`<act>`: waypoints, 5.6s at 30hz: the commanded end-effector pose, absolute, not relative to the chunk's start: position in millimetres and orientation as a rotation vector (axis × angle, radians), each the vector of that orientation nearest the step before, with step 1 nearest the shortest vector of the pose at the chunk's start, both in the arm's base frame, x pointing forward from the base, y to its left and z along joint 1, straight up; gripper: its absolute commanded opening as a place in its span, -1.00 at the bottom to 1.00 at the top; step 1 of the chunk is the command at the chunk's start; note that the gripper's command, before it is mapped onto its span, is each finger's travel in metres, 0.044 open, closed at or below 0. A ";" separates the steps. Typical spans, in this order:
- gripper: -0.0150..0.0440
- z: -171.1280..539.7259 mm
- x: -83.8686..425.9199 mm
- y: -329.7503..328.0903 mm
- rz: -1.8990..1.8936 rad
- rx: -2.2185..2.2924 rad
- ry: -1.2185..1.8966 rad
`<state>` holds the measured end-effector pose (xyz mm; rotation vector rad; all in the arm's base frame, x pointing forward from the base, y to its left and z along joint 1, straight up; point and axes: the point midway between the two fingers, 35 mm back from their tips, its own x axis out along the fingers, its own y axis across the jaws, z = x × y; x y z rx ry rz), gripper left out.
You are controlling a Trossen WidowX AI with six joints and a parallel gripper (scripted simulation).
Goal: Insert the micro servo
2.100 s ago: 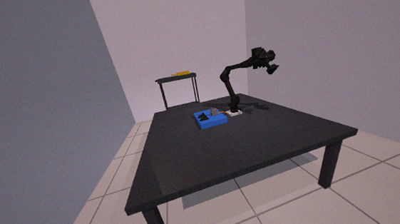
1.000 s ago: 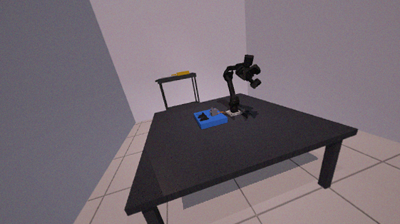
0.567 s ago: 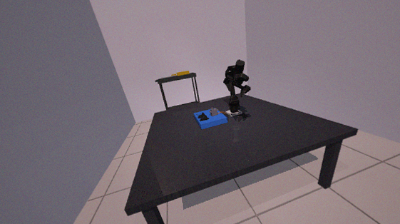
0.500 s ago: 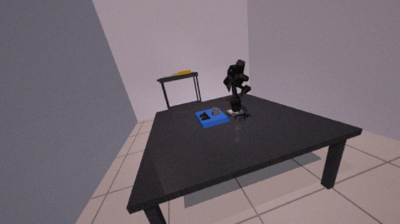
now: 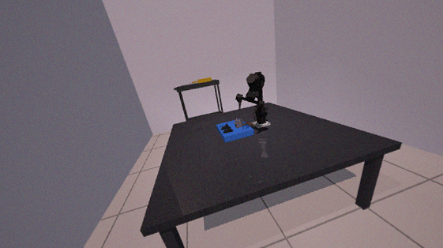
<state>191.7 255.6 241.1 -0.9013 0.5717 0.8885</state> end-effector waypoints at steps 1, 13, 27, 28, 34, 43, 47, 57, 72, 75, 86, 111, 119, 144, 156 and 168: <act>1.00 224.0 204.4 233.5 0.831 -0.869 0.694; 1.00 194.9 225.6 169.1 0.639 -0.702 1.003; 1.00 170.2 222.5 96.2 0.387 -0.428 1.340; 1.00 168.9 221.3 91.3 0.368 -0.405 1.362; 1.00 163.1 212.8 65.6 0.263 -0.277 1.477; 1.00 160.6 206.8 51.5 0.202 -0.198 1.540; 1.00 155.3 207.1 51.6 0.202 -0.198 1.540; 1.00 134.1 207.1 51.9 0.202 -0.198 1.540; 1.00 114.8 207.5 52.0 0.202 -0.198 1.540; 0.73 114.8 207.5 52.0 0.202 -0.198 1.540; -0.11 114.8 207.5 52.0 0.202 -0.198 1.540; -0.49 144.6 198.7 49.1 0.202 -0.198 1.540; -0.49 145.3 222.3 56.6 0.202 -0.198 1.539; -0.49 145.6 242.6 -6.3 0.198 -0.202 1.538; -0.49 145.8 246.0 -50.7 0.195 -0.205 1.538; -0.49 145.8 246.0 -50.7 -0.032 0.028 1.547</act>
